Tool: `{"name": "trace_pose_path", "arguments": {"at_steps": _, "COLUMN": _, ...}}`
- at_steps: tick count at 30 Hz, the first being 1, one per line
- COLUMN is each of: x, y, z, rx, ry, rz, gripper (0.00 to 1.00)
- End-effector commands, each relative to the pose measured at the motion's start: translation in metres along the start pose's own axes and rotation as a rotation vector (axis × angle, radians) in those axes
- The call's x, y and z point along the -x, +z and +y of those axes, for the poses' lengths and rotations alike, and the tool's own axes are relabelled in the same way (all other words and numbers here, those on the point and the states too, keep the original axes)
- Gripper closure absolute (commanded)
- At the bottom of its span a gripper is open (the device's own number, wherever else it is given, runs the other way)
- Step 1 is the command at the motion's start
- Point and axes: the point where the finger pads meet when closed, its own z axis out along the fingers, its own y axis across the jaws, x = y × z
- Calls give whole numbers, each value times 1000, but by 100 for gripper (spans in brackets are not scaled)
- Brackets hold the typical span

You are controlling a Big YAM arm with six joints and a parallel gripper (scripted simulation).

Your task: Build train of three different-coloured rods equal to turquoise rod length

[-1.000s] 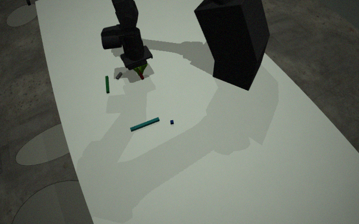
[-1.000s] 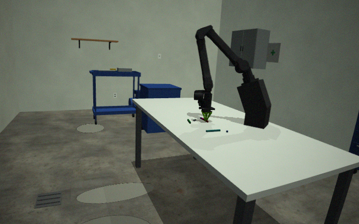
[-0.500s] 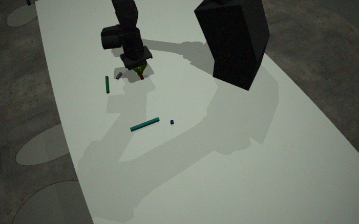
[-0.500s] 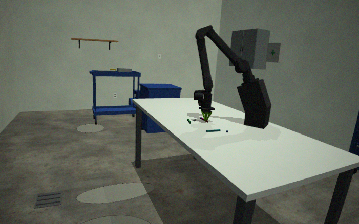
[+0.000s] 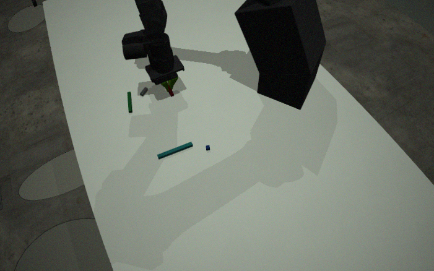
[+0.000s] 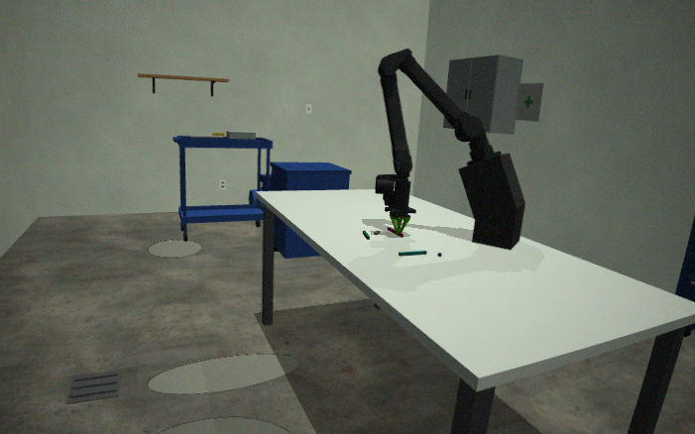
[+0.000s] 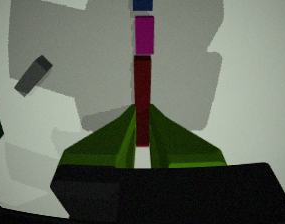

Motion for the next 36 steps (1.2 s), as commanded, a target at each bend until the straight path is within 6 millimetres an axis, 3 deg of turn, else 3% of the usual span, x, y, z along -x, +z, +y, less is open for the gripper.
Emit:
{"name": "trace_pose_path", "arguments": {"at_steps": 1, "x": 3, "y": 2, "z": 0, "rx": 7, "ry": 4, "rz": -5, "gripper": 96}}
{"name": "trace_pose_path", "arguments": {"at_steps": 5, "x": 3, "y": 2, "z": 0, "rx": 7, "ry": 4, "rz": -5, "gripper": 96}}
{"name": "trace_pose_path", "arguments": {"at_steps": 18, "x": 3, "y": 2, "z": 0, "rx": 7, "ry": 5, "rz": -5, "gripper": 77}}
{"name": "trace_pose_path", "arguments": {"at_steps": 29, "x": 3, "y": 2, "z": 0, "rx": 8, "ry": 5, "rz": -5, "gripper": 77}}
{"name": "trace_pose_path", "arguments": {"at_steps": 36, "x": -3, "y": -19, "z": 1, "rx": 8, "ry": -2, "rz": 1, "gripper": 77}}
